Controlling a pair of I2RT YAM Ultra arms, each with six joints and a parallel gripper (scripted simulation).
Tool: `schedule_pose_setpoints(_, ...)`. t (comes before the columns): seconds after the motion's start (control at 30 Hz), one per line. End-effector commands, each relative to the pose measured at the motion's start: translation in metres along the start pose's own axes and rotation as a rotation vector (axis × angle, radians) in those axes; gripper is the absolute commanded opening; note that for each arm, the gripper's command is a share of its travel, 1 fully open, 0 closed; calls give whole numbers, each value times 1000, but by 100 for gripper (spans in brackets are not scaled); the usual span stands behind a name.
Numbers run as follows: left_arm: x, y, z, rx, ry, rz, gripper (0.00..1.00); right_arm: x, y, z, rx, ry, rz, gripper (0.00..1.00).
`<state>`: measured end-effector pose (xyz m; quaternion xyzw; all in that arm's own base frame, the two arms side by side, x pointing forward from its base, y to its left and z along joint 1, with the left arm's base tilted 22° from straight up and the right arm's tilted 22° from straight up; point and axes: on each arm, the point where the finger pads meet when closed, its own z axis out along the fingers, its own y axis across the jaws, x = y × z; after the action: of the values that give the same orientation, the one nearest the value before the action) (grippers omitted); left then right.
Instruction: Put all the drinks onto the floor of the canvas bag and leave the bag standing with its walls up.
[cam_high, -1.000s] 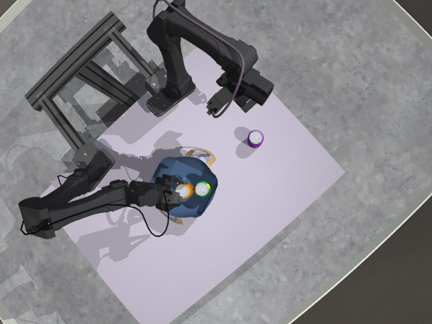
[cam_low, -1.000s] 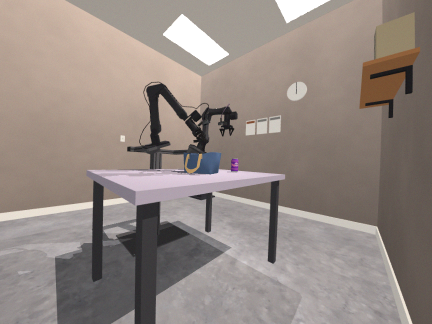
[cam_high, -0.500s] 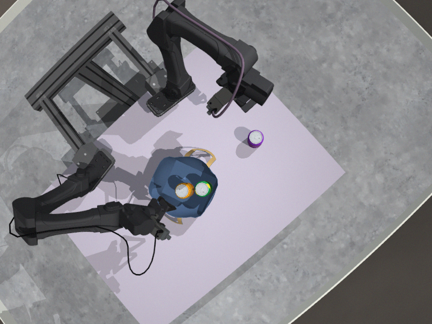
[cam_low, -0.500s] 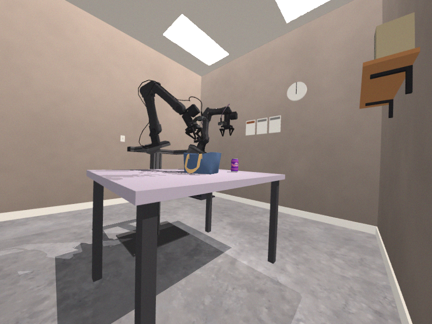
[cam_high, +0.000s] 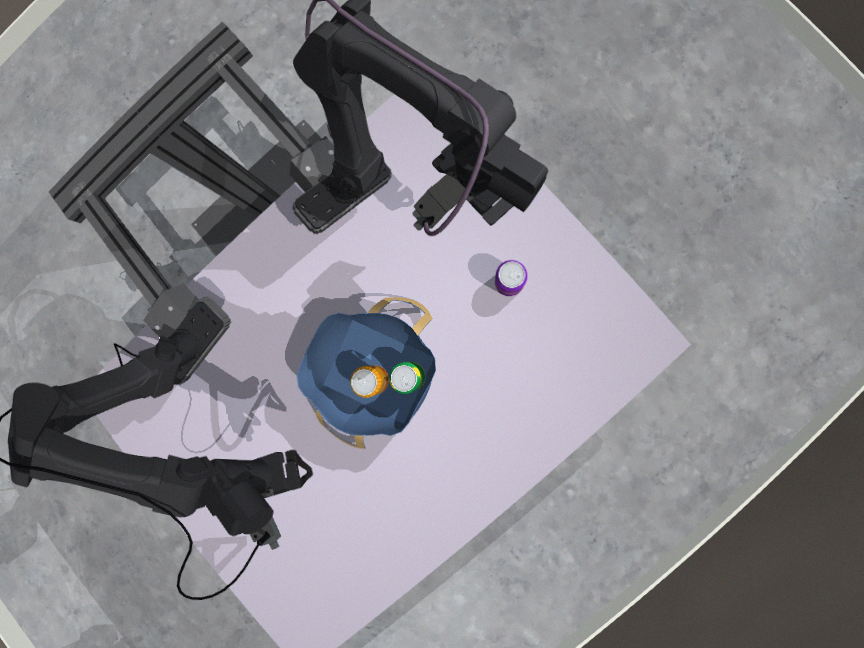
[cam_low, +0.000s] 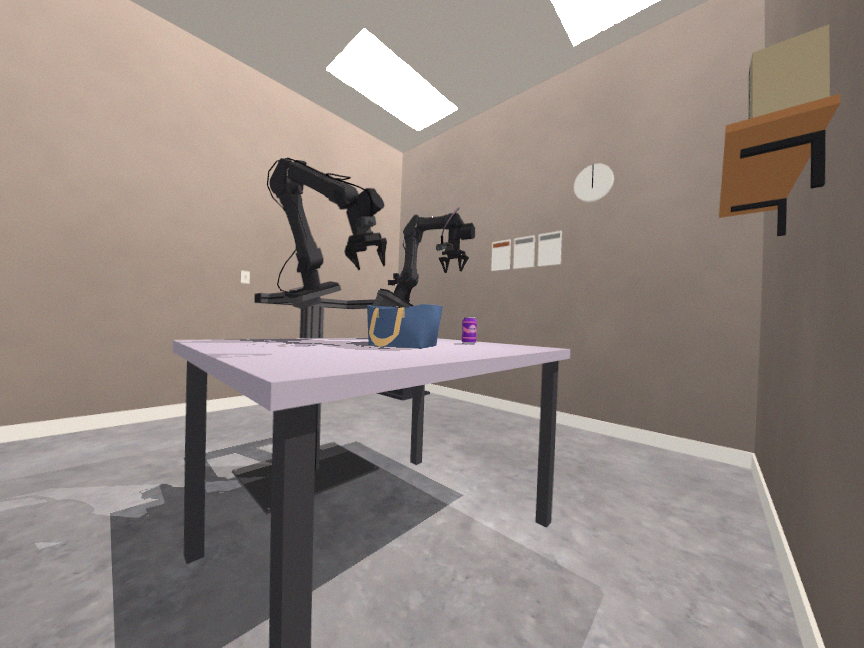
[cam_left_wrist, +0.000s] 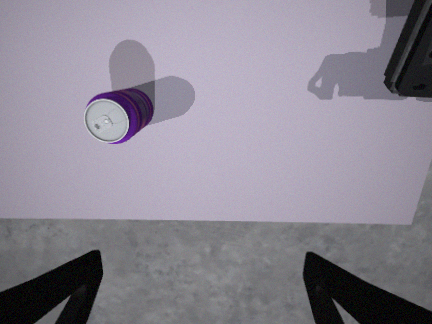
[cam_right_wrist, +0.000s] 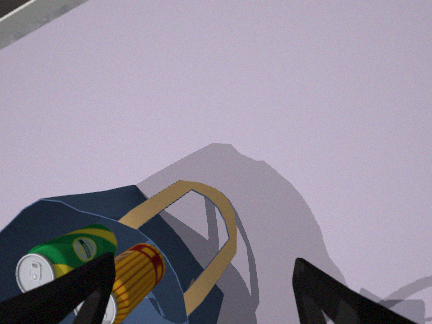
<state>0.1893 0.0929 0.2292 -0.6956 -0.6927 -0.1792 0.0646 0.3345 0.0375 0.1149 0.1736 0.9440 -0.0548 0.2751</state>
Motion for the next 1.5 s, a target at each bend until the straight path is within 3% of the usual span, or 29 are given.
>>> schedule_pose_setpoints(0.0,-2,0,-6,-16,-12,9,100,-8,-33,-34,65,78,241,86)
schedule_pose_setpoints(0.03,-2,0,-6,-16,-12,9,100,-4,-30,-28,64,99,223,86)
schedule_pose_setpoints(0.13,-2,0,-6,-16,-12,9,100,-18,-61,-52,104,70,386,86)
schedule_pose_setpoints(0.2,-2,0,-6,-16,-12,9,100,-18,-61,-52,104,70,386,86)
schedule_pose_setpoints(0.27,-2,0,-6,-16,-12,9,100,-11,-81,-63,156,112,507,86)
schedule_pose_setpoints(0.43,-2,0,-6,-16,-12,9,100,-11,-117,-92,215,109,717,86)
schedule_pose_setpoints(0.7,-2,0,-6,-16,-12,9,100,22,-176,-154,378,143,1164,86)
schedule_pose_setpoints(0.9,-2,0,-6,-16,-12,9,100,16,-183,-156,383,127,1202,86)
schedule_pose_setpoints(0.97,-2,0,-6,-16,-12,9,100,7,-187,-164,348,49,1142,86)
schedule_pose_setpoints(1.13,-2,0,-6,-16,-12,9,100,8,-187,-166,347,48,1135,86)
schedule_pose_setpoints(1.17,-2,0,-6,-16,-12,9,84,8,-187,-166,347,47,1133,86)
schedule_pose_setpoints(1.47,-2,0,-6,-16,-12,12,84,4,-185,-162,331,25,1140,86)
